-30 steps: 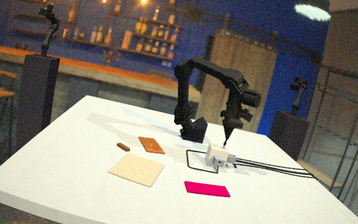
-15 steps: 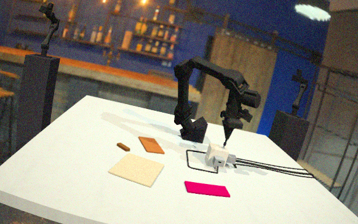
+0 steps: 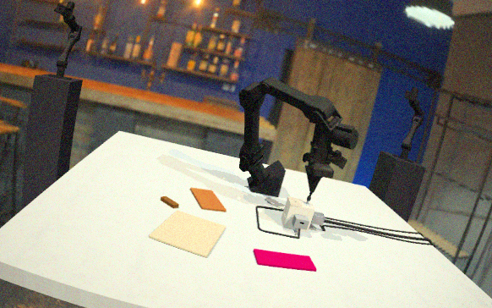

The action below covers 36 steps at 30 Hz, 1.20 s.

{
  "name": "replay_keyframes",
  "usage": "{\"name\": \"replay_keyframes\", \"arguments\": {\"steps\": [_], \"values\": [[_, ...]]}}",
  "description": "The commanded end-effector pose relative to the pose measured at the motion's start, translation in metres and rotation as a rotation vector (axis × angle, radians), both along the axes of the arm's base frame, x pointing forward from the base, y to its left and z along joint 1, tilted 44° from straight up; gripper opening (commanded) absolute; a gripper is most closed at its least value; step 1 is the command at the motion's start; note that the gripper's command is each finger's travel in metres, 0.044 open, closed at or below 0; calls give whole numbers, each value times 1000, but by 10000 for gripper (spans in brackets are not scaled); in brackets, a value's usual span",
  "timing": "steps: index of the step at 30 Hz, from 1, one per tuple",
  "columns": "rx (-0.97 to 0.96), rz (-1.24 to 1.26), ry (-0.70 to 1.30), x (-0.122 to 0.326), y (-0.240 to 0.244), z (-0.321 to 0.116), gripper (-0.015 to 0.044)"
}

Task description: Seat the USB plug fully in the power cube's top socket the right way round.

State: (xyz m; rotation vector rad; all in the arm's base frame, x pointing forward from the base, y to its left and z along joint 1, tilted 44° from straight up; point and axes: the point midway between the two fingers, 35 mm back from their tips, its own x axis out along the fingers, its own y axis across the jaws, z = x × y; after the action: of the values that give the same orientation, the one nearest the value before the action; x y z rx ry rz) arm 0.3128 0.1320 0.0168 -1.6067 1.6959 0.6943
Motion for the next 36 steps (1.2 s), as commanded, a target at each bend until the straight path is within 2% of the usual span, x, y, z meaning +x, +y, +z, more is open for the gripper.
{"name": "replay_keyframes", "arguments": {"steps": [1,36], "values": [[2,3,2,0,0,-1,0],[2,3,2,0,-3,-4,0]]}}
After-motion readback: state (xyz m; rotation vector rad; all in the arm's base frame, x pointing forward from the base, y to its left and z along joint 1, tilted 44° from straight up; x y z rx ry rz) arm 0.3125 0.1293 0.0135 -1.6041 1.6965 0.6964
